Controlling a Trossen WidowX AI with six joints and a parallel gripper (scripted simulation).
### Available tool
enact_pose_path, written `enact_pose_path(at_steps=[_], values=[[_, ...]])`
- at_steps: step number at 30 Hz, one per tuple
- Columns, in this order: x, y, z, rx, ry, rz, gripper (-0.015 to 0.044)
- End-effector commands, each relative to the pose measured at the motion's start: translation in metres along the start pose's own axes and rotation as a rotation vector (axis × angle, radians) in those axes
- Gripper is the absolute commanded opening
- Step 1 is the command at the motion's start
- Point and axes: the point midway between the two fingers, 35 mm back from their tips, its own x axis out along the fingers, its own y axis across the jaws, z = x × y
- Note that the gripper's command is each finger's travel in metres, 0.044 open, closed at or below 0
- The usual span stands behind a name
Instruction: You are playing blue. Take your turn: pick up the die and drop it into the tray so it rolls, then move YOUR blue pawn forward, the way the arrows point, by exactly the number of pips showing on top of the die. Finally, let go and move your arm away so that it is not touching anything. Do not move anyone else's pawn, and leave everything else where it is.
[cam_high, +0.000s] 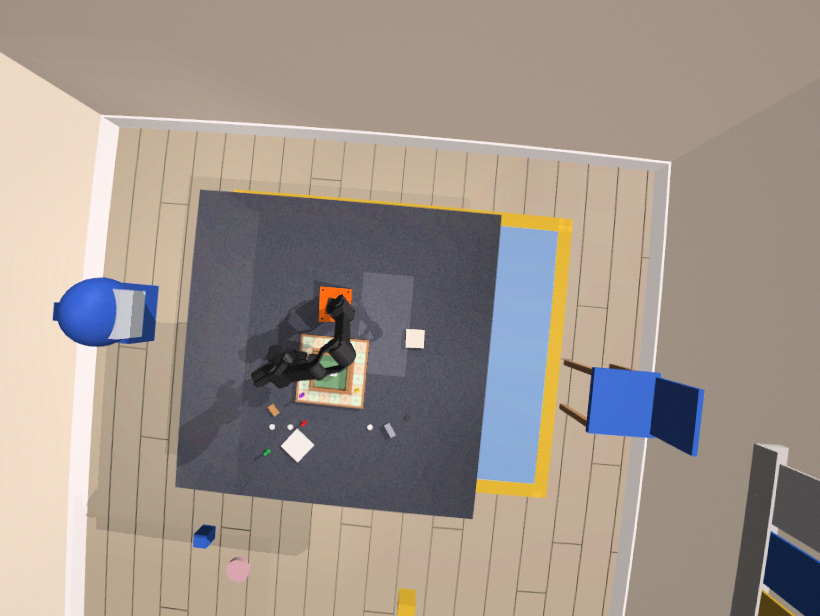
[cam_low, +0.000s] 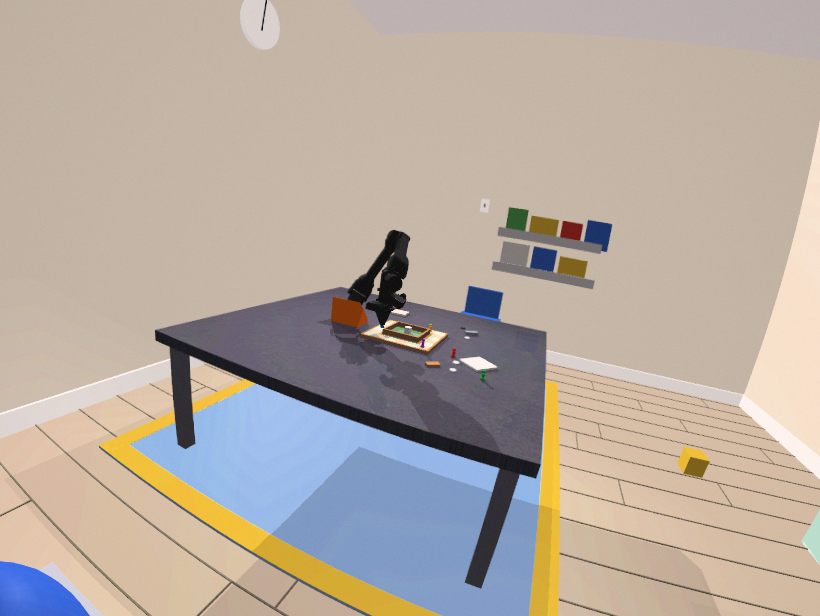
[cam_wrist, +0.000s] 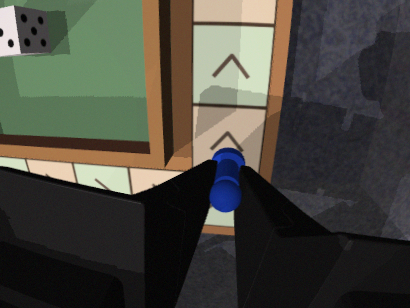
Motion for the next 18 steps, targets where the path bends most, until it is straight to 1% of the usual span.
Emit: enact_pose_path(at_steps=[1,18], values=[[0.019,0.001,-0.002,0.009,0.006,0.010,0.0000],[0.039,0.001,-0.002,0.009,0.006,0.011,0.0000]])
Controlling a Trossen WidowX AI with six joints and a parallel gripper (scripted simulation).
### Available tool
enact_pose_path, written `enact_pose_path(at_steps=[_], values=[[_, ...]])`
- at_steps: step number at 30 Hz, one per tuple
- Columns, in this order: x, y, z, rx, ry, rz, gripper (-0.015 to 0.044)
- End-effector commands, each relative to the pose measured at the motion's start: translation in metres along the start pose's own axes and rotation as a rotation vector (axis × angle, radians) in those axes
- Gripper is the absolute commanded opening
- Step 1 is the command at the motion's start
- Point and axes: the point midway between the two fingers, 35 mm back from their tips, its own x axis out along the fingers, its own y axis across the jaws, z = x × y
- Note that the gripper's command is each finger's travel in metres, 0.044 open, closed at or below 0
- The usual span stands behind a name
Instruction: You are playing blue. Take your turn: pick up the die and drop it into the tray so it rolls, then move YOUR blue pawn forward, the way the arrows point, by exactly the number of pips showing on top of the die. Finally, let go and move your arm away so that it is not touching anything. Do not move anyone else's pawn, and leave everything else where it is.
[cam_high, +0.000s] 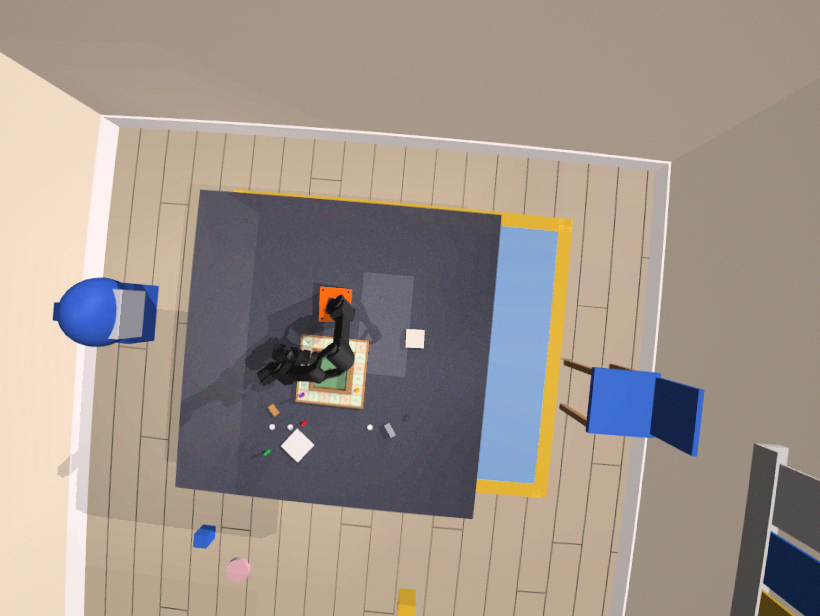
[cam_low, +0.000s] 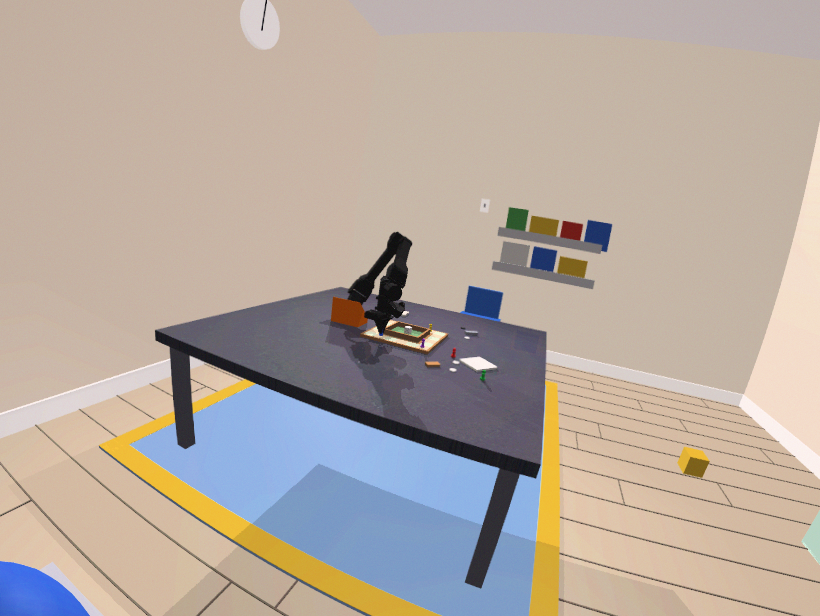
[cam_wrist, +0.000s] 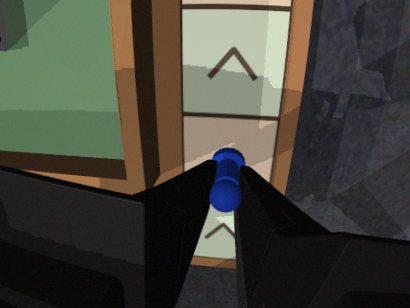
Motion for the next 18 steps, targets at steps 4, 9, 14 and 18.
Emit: enact_pose_path(at_steps=[4,9,14,18], values=[[0.001,0.000,0.000,0.000,0.000,0.000,0.0079],[0.001,0.000,0.000,0.000,0.000,0.000,0.0210],[-0.037,-0.001,0.000,0.006,0.000,0.002,0.0341],[-0.048,-0.001,0.000,0.008,0.001,0.003,0.0440]])
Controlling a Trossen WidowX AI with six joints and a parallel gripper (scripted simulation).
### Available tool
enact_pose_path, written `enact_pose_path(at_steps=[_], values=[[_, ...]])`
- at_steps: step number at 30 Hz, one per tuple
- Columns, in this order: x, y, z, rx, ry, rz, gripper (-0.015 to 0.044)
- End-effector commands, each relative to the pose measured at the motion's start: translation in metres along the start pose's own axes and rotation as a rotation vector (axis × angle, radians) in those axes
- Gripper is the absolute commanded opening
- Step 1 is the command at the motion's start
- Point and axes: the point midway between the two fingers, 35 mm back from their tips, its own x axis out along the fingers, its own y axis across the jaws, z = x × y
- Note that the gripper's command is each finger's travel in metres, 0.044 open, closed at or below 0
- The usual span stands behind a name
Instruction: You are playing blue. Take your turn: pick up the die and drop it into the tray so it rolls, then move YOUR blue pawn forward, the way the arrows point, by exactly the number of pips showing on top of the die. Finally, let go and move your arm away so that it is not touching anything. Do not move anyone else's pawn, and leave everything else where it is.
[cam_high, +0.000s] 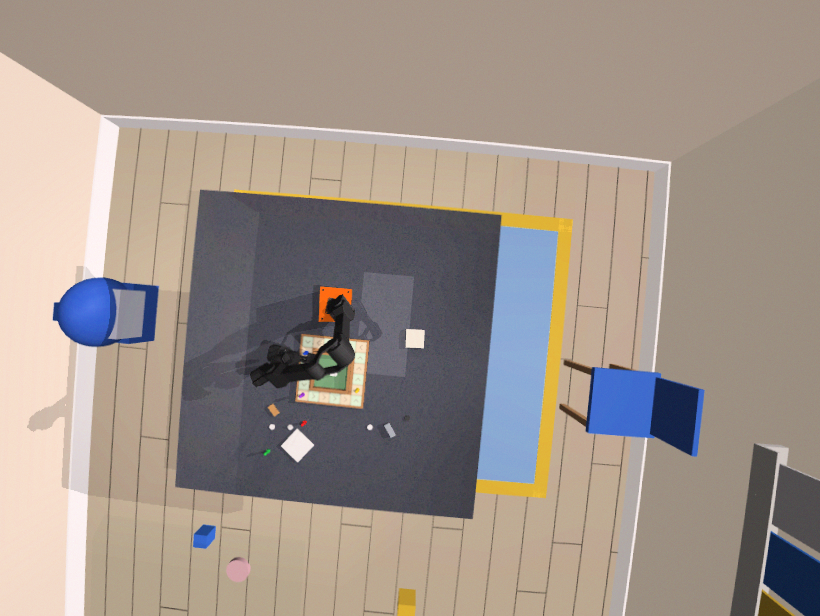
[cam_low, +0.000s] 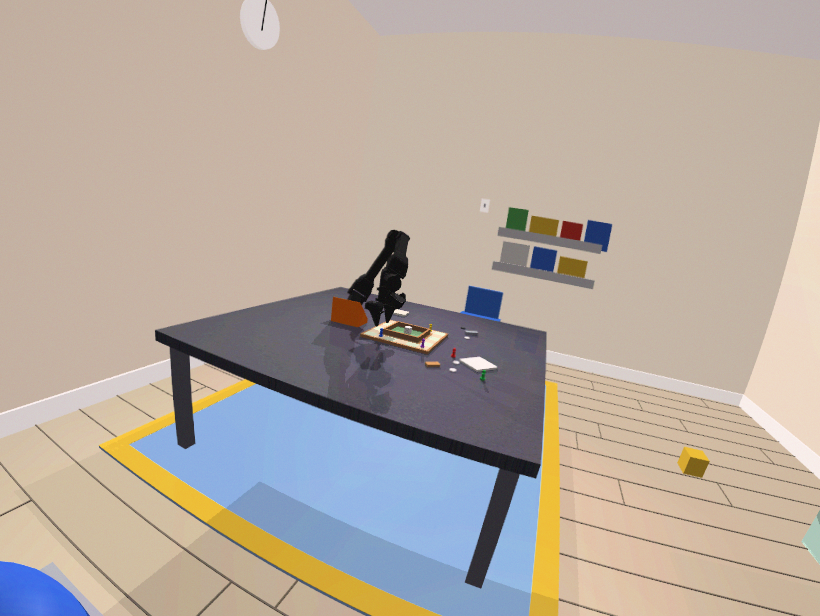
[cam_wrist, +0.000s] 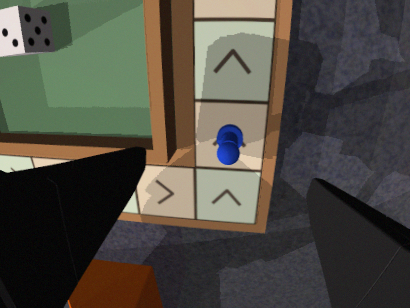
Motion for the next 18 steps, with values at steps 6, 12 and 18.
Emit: enact_pose_path(at_steps=[6,12,18], values=[[-0.037,0.026,-0.008,-0.040,-0.001,-0.005,0.0440],[-0.085,0.092,-0.041,-0.117,0.002,-0.002,0.0440],[-0.087,0.095,-0.041,-0.118,-0.005,-0.004,0.0440]])
